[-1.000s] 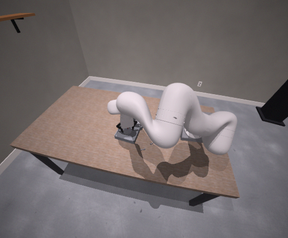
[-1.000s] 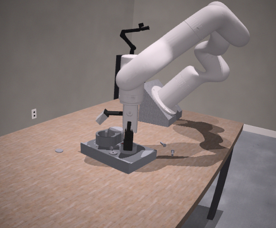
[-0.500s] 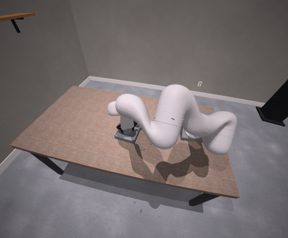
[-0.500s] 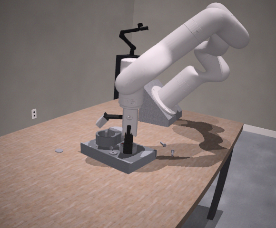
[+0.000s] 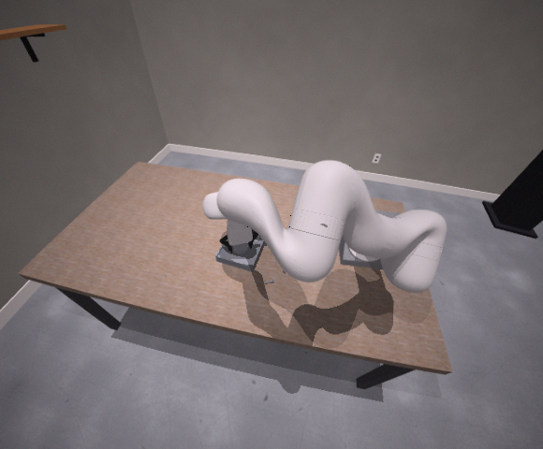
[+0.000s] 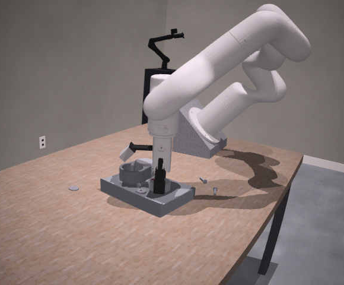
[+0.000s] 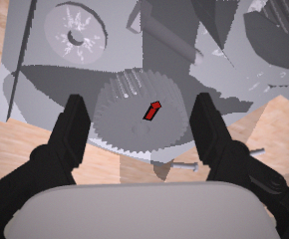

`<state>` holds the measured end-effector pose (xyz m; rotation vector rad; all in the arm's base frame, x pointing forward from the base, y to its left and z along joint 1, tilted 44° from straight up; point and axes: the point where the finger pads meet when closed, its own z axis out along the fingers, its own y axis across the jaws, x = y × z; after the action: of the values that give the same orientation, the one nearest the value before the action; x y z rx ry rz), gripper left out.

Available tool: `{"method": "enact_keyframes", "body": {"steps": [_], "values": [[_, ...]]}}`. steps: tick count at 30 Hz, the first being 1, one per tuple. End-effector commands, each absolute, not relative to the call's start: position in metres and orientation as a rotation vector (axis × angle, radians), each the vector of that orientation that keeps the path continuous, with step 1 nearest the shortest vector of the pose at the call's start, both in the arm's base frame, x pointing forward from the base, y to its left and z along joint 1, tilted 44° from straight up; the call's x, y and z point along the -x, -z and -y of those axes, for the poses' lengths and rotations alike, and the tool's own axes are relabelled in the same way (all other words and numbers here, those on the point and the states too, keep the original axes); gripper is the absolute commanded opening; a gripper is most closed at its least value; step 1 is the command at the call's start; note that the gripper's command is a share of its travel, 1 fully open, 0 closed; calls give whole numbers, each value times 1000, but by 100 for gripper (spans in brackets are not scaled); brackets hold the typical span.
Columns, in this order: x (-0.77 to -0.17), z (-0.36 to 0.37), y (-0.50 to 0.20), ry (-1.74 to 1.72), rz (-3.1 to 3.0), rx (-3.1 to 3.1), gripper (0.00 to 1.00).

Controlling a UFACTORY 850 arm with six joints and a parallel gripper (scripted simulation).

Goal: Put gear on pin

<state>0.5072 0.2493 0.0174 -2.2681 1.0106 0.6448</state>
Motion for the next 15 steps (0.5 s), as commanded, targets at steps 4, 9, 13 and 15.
{"method": "enact_keyframes", "body": {"steps": [4, 9, 13, 15], "values": [[-508, -249, -18, -643, -1011, 2268, 93], [-508, -249, -18, -643, -1011, 2268, 93], [-508, -249, -18, -643, -1011, 2268, 0], [-508, -249, -18, -643, -1011, 2268, 0]]}}
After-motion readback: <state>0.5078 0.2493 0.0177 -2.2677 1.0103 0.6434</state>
